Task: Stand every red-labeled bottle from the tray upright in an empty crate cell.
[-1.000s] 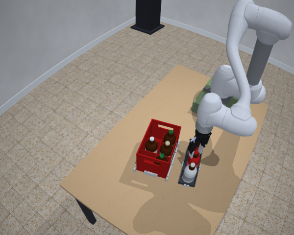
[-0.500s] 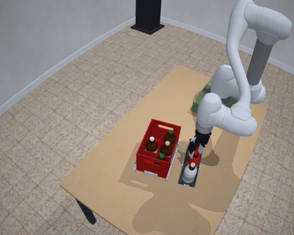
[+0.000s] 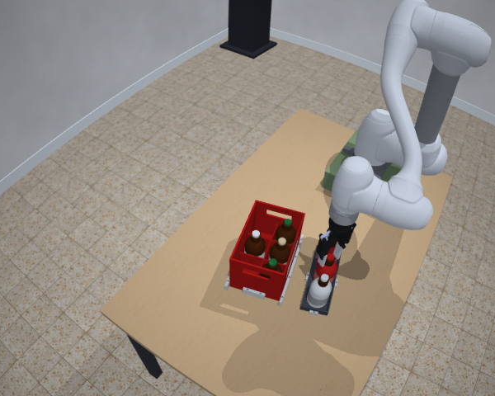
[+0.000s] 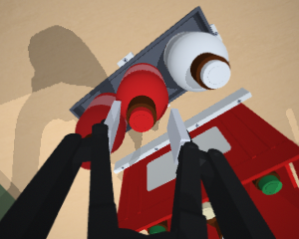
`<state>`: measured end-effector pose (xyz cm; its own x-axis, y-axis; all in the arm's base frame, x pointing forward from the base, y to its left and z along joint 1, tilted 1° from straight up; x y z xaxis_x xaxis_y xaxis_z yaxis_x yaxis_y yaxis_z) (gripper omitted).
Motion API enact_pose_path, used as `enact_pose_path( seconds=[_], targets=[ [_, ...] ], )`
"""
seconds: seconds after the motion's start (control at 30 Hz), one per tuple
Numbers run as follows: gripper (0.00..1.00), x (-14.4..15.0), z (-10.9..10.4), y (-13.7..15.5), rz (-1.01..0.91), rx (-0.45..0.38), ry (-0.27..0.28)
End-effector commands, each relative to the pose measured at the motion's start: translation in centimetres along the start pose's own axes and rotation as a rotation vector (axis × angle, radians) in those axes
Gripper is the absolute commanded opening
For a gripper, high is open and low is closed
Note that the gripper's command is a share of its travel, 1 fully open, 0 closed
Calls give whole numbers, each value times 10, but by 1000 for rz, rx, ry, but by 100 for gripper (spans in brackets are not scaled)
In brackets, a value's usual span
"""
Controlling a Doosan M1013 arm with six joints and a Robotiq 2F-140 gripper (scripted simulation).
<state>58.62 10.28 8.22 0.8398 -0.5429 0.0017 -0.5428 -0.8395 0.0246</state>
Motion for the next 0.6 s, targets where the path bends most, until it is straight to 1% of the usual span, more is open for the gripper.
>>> enact_pose_path(
  seconds=[0.0,0.2,0.23,0.57],
  targets=[
    [38,0,0,0,0,0,0],
    [38,0,0,0,0,0,0],
    [0,0,0,0,0,0,0],
    [0,0,0,0,0,0,0]
  ],
)
Point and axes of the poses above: the point where the finger pads meet when closed, its own z axis out along the fingers, its own x axis across the jaws, y = z × x, the point moved 2 cm from there along -z, back along the fingers, and after that the axes turned 7 degrees about z, right-handed, at the moved point
